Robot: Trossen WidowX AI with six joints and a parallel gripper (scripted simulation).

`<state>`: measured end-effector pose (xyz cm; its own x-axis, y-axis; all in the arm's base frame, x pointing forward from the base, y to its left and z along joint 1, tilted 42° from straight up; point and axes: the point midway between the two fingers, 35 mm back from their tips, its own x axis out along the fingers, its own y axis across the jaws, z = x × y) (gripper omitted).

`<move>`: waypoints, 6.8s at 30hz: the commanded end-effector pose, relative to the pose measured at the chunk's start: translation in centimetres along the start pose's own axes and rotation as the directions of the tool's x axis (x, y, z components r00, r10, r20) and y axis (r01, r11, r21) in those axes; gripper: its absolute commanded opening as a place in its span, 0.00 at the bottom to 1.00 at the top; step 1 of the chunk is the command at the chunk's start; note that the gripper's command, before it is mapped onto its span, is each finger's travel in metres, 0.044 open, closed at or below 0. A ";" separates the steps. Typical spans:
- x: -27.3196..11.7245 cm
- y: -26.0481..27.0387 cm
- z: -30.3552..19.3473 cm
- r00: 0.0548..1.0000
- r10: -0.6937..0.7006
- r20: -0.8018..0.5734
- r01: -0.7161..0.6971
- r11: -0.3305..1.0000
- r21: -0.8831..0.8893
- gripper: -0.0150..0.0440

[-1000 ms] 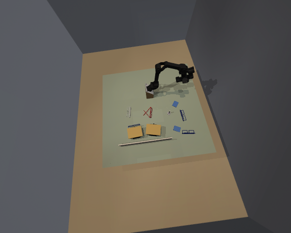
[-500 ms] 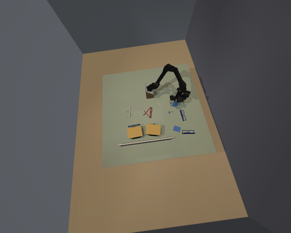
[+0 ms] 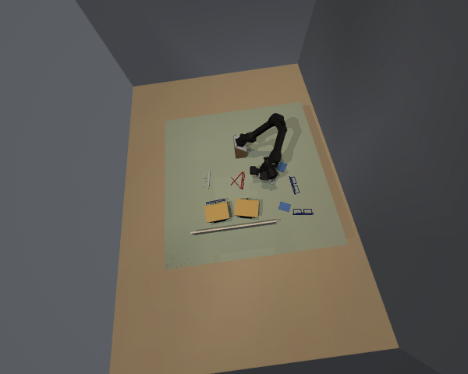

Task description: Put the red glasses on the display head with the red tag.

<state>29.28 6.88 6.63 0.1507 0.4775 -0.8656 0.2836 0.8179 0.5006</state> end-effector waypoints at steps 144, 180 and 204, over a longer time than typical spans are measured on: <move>-2.3 -12.7 2.7 0.984 0.169 -0.057 -0.137 0.920 0.367 0.25; -4.7 0.5 6.9 0.985 0.166 -0.046 -0.017 0.362 0.932 0.25; -6.5 9.4 6.0 0.977 0.205 -0.055 0.075 -0.090 0.993 0.25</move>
<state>36.69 9.24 16.37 0.1506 0.6486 -0.7461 0.9352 -0.3381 -0.1051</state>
